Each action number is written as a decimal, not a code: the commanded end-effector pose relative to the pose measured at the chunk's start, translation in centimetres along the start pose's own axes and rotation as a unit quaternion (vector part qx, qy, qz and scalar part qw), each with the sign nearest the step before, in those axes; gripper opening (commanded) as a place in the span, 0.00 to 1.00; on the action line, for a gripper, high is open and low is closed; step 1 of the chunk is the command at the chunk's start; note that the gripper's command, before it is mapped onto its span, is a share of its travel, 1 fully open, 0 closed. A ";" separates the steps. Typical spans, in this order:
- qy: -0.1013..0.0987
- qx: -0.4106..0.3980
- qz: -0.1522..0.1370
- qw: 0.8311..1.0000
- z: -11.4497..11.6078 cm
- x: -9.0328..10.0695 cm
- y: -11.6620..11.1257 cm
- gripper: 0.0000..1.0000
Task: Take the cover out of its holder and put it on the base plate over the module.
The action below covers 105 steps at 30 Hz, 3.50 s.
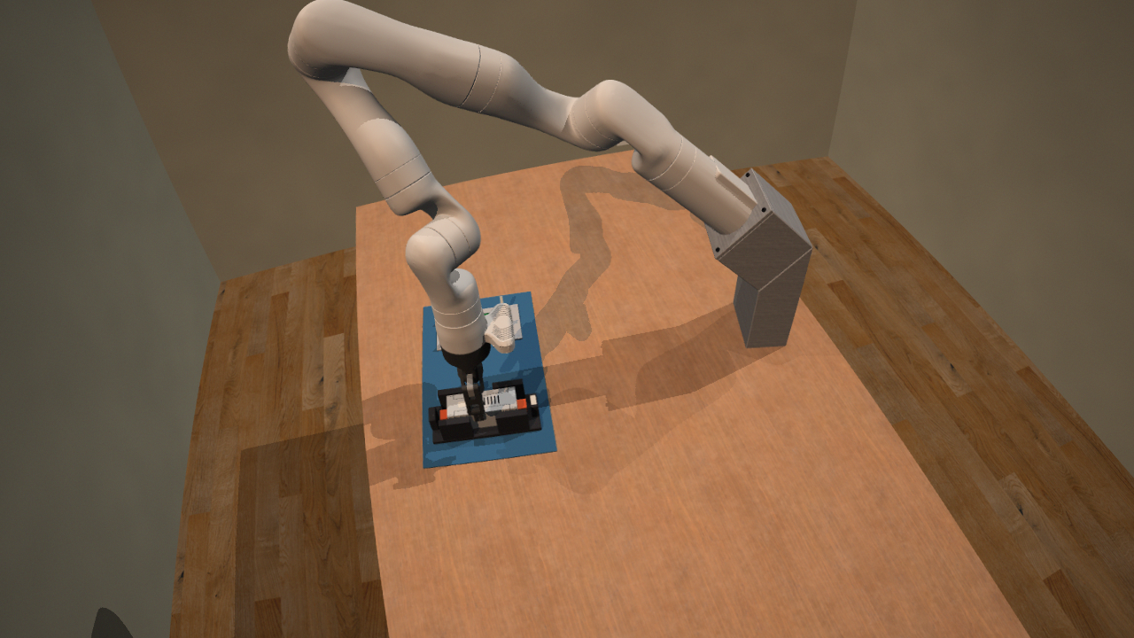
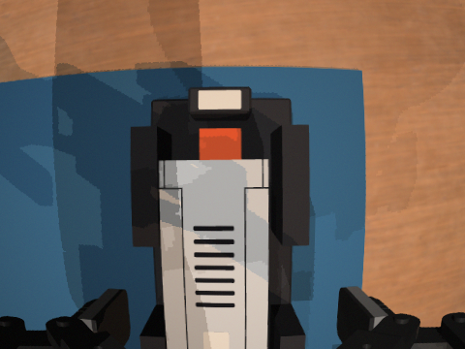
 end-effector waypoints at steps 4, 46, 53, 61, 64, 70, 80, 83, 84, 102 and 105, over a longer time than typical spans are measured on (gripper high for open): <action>-0.008 0.000 0.001 1.000 -0.6 -3.3 -0.1 1.00; -0.008 -0.001 0.001 1.000 -0.6 -4.7 -0.1 1.00; -0.008 -0.001 0.001 1.000 -0.6 -4.6 -0.1 1.00; -0.008 -0.001 0.001 1.000 -0.6 -4.6 -0.1 1.00; -0.008 -0.001 0.001 1.000 -0.6 -4.6 -0.1 0.70; -0.008 -0.001 0.001 1.000 -0.6 -4.6 -0.1 0.70; -0.008 -0.001 0.001 1.000 -0.6 -4.6 -0.1 0.70; -0.008 -0.001 0.001 1.000 -0.6 -4.6 -0.1 0.70; -0.008 -0.001 0.001 1.000 -0.6 -4.6 -0.1 0.70; -0.008 -0.001 0.001 1.000 -0.6 -4.6 -0.1 0.00; -0.008 -0.001 0.001 1.000 -0.6 -4.6 -0.1 0.00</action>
Point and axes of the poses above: the point where the finger pads meet when closed, its own x axis back along the fingers, its own z axis across the jaws, y = z × x, the point moved 2 cm from there along x, back along the fingers, and after that the axes turned 11 degrees about -x, right-handed, at the moved point
